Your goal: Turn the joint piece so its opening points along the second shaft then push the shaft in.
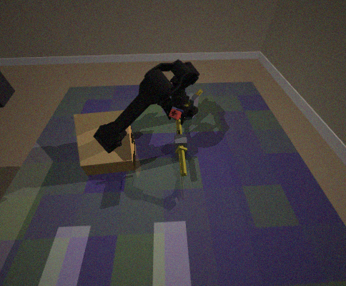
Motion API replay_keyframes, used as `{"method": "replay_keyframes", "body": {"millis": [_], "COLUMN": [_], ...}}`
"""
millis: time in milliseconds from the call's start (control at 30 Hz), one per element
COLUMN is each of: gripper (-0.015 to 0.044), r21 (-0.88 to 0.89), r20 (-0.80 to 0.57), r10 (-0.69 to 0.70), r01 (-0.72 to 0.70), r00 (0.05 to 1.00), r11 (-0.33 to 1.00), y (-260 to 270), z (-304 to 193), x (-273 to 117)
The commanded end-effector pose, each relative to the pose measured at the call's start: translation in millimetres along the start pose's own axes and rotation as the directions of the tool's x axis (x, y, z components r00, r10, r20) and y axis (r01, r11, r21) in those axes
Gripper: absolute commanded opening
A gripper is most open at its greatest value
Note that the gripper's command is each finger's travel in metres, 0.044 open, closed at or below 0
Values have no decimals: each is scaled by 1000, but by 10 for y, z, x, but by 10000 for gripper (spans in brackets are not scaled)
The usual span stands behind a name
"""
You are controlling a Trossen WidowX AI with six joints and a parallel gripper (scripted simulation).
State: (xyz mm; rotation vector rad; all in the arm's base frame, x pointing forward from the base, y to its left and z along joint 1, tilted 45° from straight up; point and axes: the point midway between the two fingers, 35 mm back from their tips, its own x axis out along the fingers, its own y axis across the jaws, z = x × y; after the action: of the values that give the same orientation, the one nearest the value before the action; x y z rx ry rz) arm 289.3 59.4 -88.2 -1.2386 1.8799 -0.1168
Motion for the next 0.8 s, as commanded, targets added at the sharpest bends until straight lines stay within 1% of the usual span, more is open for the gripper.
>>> {"method": "replay_keyframes", "body": {"millis": [0, 267, 300, 467, 767], "gripper": [182, 182, 175, 147, 147], "r21": [-8, -8, 0, 0, 0], "r20": [-26, -26, 0, 0, 0], "r10": [38, 38, 0, 0, 0], "r01": [-38, -38, 0, 0, 0], "r00": [999, 999, 1000, 1000, 1000], "r11": [999, 999, 1000, 1000, 1000], "y": [105, 105, 0, 0, 0], "z": [-42, -42, 0, 0, 0], "x": [58, 58, 0, 0, 0]}}
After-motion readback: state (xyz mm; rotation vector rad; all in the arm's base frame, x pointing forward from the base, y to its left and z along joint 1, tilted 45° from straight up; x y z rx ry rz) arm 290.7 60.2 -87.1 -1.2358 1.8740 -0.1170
